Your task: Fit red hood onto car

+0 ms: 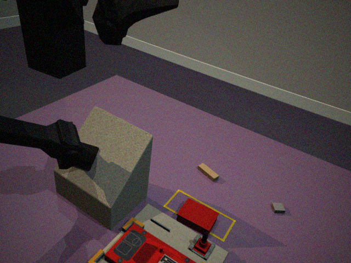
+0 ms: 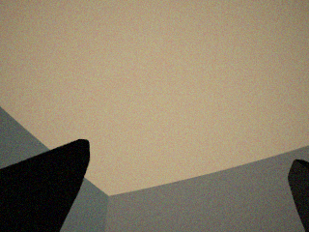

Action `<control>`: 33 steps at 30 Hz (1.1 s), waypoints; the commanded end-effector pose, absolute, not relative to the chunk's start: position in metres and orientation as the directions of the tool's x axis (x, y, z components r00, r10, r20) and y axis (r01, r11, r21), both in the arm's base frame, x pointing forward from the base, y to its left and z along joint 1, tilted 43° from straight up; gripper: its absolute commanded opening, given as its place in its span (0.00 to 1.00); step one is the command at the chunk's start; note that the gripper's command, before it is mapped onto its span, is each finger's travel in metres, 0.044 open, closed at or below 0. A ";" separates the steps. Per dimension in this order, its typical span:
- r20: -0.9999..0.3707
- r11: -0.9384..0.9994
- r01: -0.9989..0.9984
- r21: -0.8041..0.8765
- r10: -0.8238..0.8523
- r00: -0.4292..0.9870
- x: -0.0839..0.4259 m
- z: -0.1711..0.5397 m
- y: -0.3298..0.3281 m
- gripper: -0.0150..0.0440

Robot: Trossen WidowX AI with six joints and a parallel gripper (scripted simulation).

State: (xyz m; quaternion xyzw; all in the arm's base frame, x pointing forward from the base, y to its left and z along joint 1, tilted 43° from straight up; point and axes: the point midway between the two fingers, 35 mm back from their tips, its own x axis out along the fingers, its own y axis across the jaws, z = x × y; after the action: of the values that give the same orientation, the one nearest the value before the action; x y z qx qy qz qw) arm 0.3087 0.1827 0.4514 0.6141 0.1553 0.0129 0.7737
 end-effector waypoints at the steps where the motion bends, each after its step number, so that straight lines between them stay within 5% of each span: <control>1: -0.319 0.365 0.245 0.898 0.158 0.935 0.332 0.413 0.187 1.00; 17: -0.631 0.722 0.495 0.483 -0.105 0.768 0.400 0.253 0.173 1.00; 33: -0.809 0.848 0.517 -0.118 -0.384 0.445 0.408 0.084 0.120 1.00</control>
State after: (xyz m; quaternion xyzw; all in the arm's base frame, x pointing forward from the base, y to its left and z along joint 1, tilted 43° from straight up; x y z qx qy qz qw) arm 0.4119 0.1317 0.1128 0.1205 0.4249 -0.2534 0.8606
